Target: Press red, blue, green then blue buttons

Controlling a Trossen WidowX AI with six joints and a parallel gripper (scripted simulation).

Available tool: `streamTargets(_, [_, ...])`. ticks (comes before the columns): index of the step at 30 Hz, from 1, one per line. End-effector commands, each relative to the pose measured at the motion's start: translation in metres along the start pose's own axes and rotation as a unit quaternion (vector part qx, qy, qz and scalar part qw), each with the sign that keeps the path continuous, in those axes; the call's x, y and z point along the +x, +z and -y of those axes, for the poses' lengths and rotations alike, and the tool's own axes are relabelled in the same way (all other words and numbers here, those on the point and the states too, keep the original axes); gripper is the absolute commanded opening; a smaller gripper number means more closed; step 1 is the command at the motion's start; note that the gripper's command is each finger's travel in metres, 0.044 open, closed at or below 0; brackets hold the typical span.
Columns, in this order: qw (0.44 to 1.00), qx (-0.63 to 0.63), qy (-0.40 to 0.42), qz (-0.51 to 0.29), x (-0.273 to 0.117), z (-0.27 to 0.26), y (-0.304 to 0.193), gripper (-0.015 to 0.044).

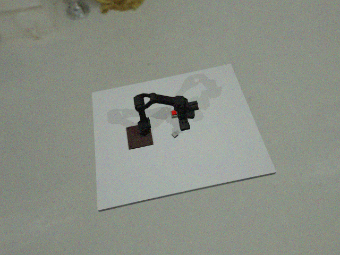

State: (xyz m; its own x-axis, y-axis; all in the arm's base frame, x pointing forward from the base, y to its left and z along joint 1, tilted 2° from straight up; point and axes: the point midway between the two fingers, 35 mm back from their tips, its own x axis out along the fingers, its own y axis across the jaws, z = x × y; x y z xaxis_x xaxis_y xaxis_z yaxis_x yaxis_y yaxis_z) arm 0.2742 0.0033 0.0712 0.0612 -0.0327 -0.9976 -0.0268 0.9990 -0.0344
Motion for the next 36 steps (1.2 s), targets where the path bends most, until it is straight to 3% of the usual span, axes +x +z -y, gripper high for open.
streamTargets(1, [1.000, -0.002, 0.002, -0.006, 0.008, -0.001, -0.002, 0.0020])
streamTargets(25, [1.000, -0.002, 0.002, -0.006, 0.008, -0.001, -0.002, 0.0020])
streamTargets(29, [1.000, -0.002, 0.002, -0.006, -0.023, 0.000, -0.001, 0.0020])
streamTargets(36, [1.000, -0.002, 0.002, -0.006, -0.026, 0.000, -0.002, 0.0020])
